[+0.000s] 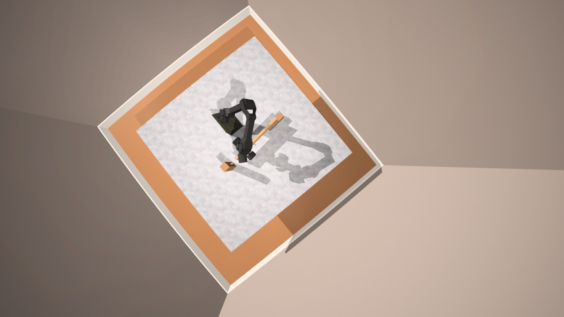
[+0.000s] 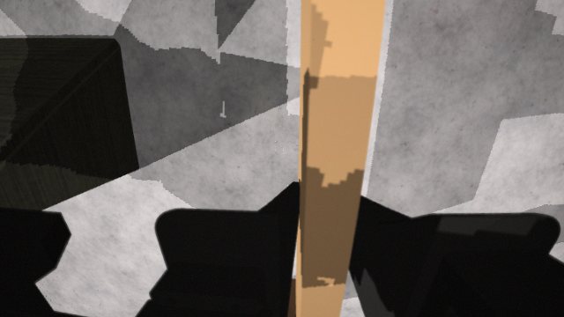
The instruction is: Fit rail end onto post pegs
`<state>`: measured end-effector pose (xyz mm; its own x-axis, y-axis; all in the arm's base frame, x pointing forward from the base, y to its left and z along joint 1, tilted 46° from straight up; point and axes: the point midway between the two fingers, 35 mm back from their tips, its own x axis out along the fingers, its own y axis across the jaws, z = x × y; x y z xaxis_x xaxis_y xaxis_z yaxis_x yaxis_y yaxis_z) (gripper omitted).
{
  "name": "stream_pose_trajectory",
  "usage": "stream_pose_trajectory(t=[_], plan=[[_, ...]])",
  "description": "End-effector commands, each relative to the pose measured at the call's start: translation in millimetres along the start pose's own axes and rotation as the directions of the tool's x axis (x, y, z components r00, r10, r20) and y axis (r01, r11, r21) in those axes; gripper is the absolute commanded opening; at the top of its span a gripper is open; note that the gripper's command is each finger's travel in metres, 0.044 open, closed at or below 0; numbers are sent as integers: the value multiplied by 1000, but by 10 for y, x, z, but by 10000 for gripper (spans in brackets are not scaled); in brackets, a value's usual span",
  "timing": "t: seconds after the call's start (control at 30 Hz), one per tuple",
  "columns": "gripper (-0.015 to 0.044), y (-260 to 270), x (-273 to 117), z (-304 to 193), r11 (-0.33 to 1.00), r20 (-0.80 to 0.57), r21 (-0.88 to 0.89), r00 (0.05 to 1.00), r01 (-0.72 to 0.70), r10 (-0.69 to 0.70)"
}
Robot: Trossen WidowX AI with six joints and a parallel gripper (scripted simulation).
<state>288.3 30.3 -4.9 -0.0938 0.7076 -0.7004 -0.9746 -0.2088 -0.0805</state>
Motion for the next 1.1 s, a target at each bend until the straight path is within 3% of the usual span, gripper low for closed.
stream_pose_trajectory(t=[0.0, 1.07], plan=[[0, -13, -50, -9, 1000, 2, 1, 1000, 11, -11], [0, -2, -45, -9, 1000, 2, 1, 1000, 11, -11]])
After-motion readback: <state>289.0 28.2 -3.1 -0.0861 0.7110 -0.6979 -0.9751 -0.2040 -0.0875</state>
